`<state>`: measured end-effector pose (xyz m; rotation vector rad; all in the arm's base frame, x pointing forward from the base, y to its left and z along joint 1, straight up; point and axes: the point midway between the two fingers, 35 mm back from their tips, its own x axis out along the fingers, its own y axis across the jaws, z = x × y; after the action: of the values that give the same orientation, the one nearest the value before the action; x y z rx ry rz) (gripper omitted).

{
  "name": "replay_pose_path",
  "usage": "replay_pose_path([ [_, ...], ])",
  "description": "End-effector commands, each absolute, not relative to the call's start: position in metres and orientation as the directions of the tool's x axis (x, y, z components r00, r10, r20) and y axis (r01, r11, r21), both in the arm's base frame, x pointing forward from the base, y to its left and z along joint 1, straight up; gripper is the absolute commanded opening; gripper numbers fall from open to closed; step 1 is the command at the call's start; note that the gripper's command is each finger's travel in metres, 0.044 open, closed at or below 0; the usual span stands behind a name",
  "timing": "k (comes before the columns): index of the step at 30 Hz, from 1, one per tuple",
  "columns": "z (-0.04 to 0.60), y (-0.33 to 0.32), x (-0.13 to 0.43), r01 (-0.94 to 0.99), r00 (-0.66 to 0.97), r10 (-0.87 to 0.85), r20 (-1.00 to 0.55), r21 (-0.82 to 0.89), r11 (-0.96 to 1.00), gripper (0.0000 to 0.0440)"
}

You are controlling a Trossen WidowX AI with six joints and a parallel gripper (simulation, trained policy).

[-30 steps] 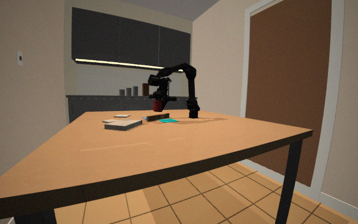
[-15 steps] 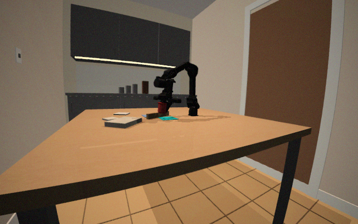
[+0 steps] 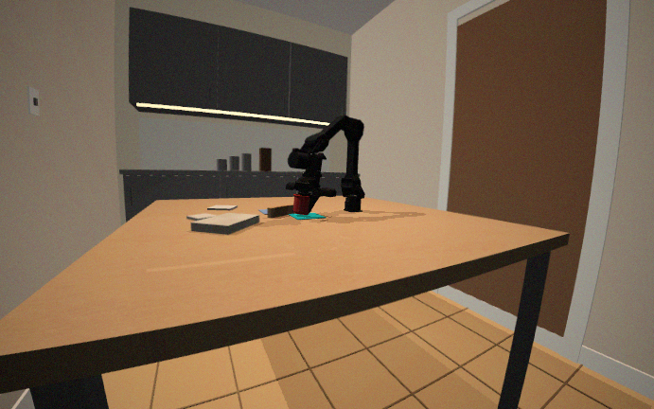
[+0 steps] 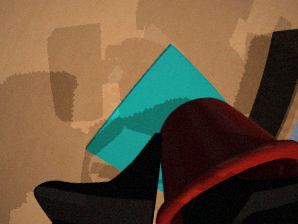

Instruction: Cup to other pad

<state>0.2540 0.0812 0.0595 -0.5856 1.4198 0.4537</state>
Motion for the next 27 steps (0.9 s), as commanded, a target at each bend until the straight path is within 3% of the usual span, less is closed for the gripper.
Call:
replay_pose_path([
  [1, 0.059, 0.08, 0.254, -0.606, 0.129, -0.047, -0.991, -0.116, 0.787, 0.0039],
  [4, 0.059, 0.079, 0.256, -0.6, 0.146, -0.036, -0.989, -0.118, 0.791, 0.0058],
  [7, 0.064, 0.08, 0.26, -0.592, 0.177, -0.015, -0.984, -0.119, 0.797, 0.0121],
  [27, 0.089, 0.079, 0.25, -0.599, 0.274, 0.077, -0.959, -0.108, 0.793, 0.0193],
])
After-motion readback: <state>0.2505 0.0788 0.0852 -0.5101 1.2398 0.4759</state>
